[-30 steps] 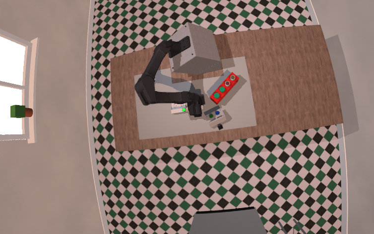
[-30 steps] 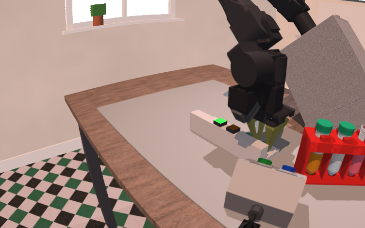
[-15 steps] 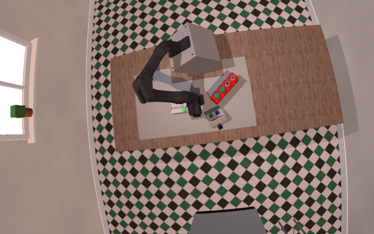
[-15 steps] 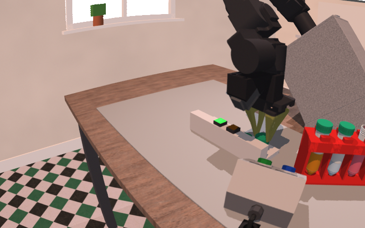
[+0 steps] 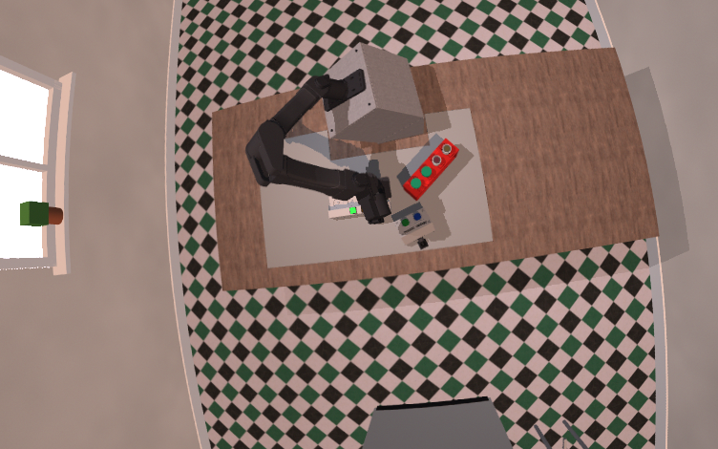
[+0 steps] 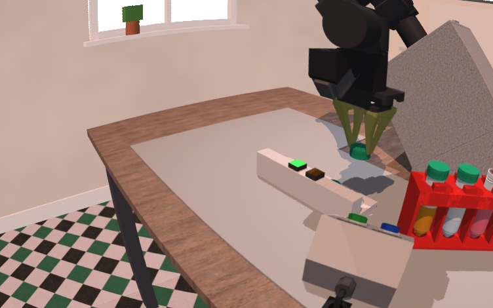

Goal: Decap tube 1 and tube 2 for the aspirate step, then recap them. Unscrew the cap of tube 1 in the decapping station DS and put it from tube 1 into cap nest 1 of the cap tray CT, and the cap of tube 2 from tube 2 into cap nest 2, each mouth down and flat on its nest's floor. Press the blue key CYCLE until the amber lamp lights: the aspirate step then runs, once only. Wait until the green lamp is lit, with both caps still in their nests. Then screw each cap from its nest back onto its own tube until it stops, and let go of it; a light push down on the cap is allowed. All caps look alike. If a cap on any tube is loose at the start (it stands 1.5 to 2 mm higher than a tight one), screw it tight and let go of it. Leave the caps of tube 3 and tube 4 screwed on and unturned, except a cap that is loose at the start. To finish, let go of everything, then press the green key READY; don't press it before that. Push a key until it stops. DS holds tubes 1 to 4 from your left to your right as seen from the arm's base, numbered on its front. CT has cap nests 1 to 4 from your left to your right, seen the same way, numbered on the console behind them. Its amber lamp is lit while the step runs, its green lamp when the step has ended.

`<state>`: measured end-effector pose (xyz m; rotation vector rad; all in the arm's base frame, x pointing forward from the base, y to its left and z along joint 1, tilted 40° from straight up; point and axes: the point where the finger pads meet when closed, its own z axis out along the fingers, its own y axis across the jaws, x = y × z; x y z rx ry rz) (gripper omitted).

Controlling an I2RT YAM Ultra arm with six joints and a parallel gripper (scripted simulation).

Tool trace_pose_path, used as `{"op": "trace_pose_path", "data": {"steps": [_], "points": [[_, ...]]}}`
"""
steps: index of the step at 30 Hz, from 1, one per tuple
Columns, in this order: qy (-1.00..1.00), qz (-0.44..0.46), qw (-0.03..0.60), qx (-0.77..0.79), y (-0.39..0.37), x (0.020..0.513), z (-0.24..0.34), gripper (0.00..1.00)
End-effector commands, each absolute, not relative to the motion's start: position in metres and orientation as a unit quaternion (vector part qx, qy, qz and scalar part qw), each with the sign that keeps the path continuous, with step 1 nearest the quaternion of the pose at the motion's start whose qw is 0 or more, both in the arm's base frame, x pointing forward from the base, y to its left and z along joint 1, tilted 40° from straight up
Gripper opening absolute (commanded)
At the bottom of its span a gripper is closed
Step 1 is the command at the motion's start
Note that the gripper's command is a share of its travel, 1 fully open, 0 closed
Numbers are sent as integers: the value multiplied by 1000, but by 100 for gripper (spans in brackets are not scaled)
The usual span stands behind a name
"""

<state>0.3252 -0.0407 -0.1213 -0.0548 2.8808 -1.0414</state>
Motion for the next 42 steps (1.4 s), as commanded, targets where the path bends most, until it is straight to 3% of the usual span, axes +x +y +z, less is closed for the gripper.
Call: {"op": "trace_pose_path", "data": {"steps": [1,16,24,42], "points": [[939,-341,37,-18,-26,322,-106,0],[939,-341,37,-18,-4,319,-80,0],[895,-337,-62,-285,36,295,-115,0],[676,-273,-205,-654,99,257,-171,0]]}}
